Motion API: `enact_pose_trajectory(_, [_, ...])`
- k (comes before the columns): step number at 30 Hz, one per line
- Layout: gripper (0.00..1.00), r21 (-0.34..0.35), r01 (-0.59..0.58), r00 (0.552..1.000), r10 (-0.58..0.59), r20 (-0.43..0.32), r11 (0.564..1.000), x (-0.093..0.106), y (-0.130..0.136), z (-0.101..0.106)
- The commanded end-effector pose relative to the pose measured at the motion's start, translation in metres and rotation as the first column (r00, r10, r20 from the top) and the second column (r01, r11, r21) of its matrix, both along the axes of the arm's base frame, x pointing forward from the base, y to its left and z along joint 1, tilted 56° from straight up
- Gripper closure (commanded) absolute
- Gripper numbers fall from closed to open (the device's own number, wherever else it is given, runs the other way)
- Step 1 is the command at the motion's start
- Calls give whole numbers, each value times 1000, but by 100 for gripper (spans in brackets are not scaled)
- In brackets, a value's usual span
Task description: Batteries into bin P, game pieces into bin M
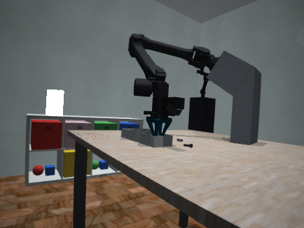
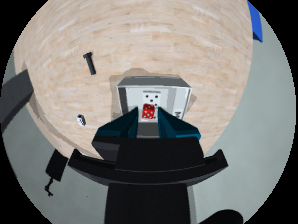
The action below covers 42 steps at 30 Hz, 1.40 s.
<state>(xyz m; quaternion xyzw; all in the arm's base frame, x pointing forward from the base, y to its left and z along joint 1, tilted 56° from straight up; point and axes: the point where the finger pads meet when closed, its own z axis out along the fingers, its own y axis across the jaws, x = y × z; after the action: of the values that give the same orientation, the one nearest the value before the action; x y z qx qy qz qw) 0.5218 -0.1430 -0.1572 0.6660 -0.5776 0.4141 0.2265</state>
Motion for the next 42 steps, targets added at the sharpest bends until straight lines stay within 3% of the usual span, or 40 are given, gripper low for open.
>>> enact_pose_trajectory(1, [70, 2, -30, 1000, 30, 6, 1000, 0, 21, 8])
enact_pose_trajectory(26, [70, 2, -30, 1000, 30, 10, 1000, -11, 53, 32])
enact_pose_trajectory(31, [70, 3, -30, 999, 30, 11, 1000, -11, 55, 33])
enact_pose_trajectory(34, [70, 3, 2, 1000, -2, -4, 1000, -16, 38, 24])
enact_pose_trajectory(42, [70, 2, -16, 1000, 16, 4, 1000, -12, 43, 27])
